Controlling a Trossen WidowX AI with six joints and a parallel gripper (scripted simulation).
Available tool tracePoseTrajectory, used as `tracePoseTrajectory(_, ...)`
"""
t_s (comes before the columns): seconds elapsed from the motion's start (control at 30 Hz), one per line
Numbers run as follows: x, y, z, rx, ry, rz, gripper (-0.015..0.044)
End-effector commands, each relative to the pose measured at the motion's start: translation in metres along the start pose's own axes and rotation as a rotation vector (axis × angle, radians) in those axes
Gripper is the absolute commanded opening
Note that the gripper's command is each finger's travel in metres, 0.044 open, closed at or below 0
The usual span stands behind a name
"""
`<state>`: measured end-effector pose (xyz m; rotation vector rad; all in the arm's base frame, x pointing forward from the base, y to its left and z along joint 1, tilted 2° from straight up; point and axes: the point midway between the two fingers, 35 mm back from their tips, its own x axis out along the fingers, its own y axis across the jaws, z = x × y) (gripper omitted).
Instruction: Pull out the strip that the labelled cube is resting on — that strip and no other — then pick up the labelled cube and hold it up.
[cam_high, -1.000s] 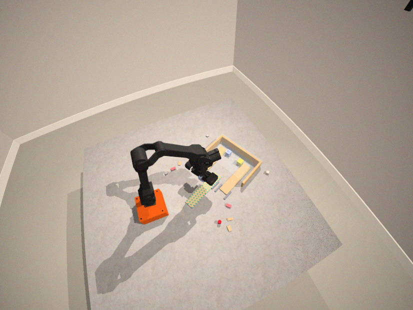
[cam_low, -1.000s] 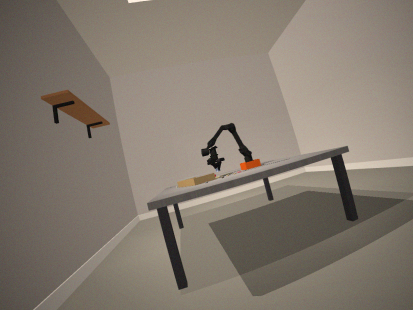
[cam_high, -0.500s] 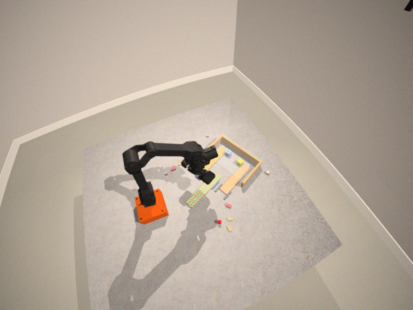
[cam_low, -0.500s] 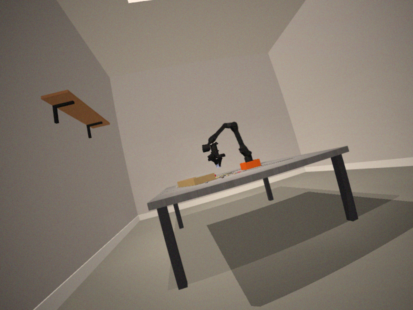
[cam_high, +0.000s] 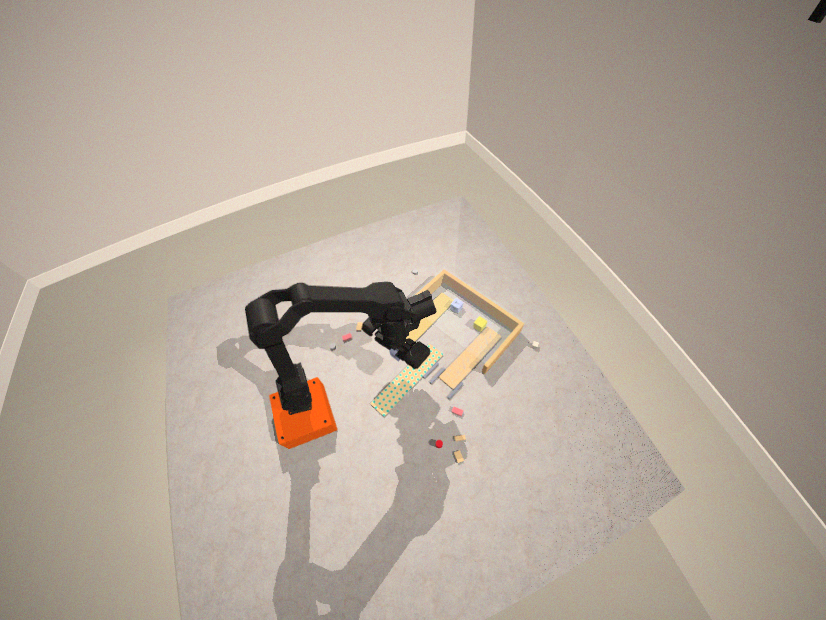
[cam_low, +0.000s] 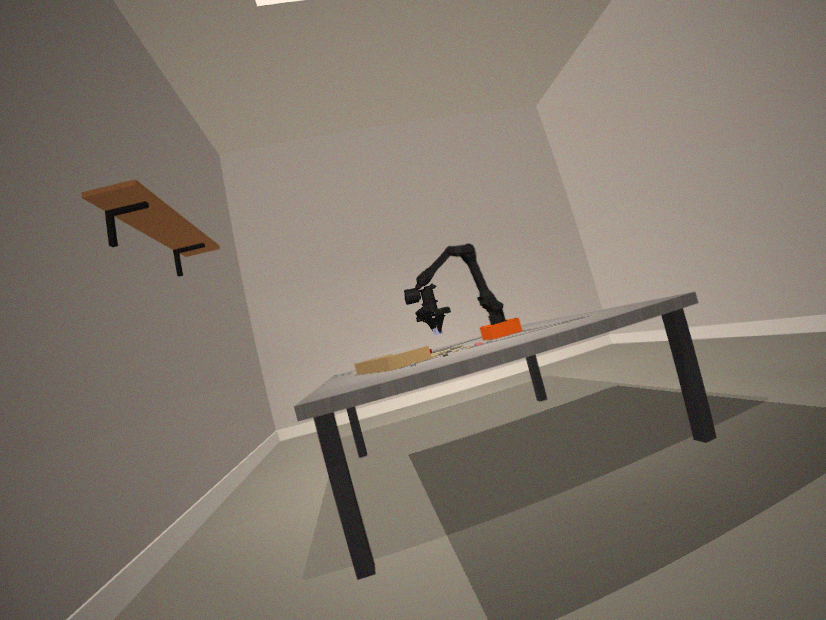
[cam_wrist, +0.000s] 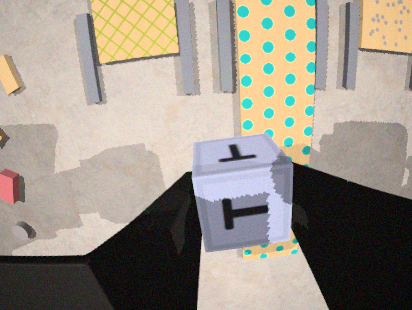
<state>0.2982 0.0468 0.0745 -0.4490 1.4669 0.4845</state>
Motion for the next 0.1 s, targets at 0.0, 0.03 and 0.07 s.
tracePoseTrajectory(0.0, -0.0005, -0.0005, -0.0004, -0.003, 0.002, -0.002, 0.0000)
tracePoseTrajectory(0.03, -0.0005, -0.0005, -0.0004, -0.003, 0.002, -0.002, 0.0000)
tracePoseTrajectory(0.07, -0.0005, -0.0005, -0.0004, -0.003, 0.002, -0.002, 0.0000)
